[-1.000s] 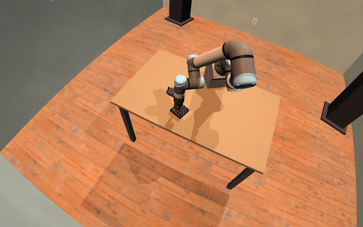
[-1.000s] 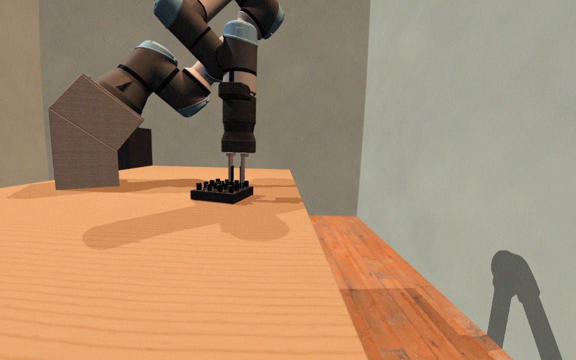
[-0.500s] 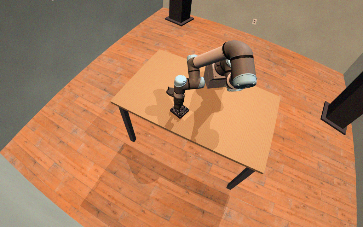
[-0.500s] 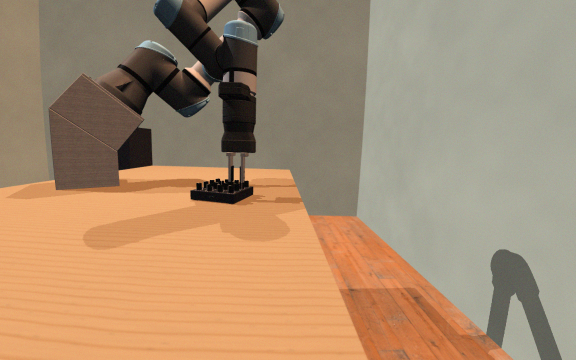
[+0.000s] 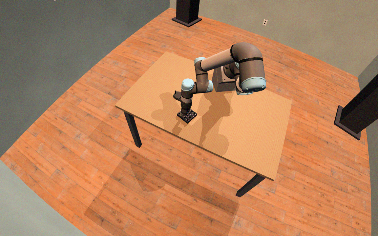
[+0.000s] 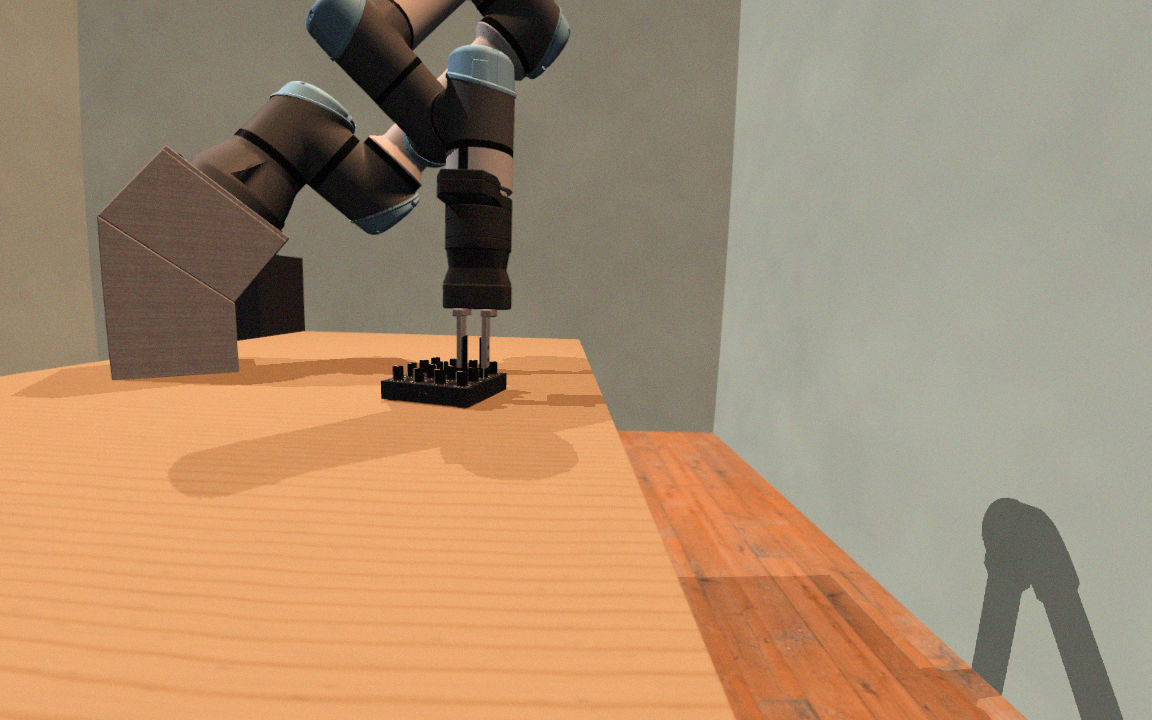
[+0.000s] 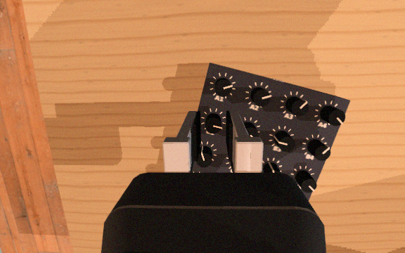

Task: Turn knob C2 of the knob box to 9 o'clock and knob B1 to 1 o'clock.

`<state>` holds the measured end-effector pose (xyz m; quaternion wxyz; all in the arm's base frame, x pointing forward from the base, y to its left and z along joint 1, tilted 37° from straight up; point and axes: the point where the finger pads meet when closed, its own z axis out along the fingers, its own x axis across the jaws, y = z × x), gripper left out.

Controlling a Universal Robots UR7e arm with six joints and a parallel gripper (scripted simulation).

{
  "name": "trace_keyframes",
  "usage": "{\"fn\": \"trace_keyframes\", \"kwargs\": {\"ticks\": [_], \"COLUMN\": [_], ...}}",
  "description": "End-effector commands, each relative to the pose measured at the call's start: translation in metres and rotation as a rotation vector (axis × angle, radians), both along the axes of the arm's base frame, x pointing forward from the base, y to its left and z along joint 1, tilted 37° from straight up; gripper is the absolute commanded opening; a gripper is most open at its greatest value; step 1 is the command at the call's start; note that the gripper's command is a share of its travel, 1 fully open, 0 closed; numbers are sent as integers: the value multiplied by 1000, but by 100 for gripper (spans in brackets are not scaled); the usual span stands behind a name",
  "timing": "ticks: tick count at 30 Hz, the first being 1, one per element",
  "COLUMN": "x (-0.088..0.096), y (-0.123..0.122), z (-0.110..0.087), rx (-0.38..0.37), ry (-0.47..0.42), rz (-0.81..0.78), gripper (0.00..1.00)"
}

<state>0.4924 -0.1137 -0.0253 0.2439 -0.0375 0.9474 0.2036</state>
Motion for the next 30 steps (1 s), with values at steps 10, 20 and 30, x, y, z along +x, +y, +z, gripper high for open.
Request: {"fn": "trace_keyframes", "kwargs": {"ticks": [10, 20, 30], "x": [4, 4, 4], "y": [3, 3, 3], "z": [-6, -7, -7], "rx": [-1, -1, -1], "ry": [-1, -1, -1], "rz": [0, 0, 0], "gripper": [46, 46, 46]}}
